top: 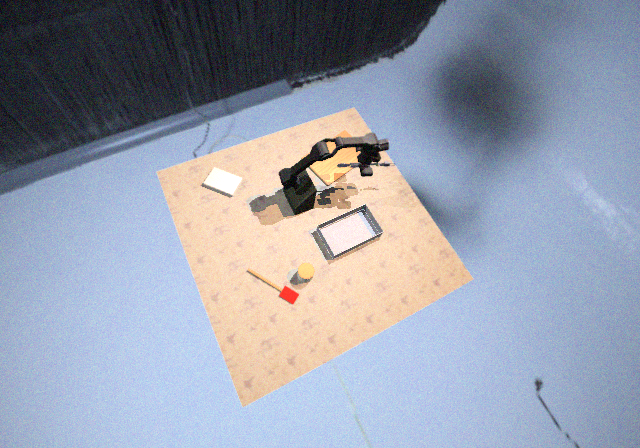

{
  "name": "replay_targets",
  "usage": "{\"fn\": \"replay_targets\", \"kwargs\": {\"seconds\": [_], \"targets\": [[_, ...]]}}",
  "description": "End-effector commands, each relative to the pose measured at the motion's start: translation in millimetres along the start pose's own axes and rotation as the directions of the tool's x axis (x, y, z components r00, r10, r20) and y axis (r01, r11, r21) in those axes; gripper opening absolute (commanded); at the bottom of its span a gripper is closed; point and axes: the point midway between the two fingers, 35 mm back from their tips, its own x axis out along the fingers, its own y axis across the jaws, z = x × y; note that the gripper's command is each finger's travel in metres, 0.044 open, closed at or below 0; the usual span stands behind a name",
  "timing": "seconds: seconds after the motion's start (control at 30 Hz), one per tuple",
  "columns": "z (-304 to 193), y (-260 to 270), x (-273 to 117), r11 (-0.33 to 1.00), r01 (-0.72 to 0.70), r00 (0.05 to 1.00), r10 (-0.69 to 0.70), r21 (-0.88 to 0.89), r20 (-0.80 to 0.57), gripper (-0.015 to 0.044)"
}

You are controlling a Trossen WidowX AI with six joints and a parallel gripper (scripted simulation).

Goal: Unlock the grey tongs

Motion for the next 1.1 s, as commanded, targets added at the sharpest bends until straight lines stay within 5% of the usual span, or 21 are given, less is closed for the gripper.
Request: {"fn": "replay_targets", "kwargs": {"seconds": [0.0,0.7,1.07], "targets": [[-7,32,-2,0.994,-0.006,1.0,0.006,-0.107,0.005,-0.015],[-66,165,9,0.824,-0.02,1.0,0.01,-0.566,-0.02,-0.015],[-68,169,11,0.815,-0.019,1.0,0.016,-0.579,-0.01,-0.015]]}}
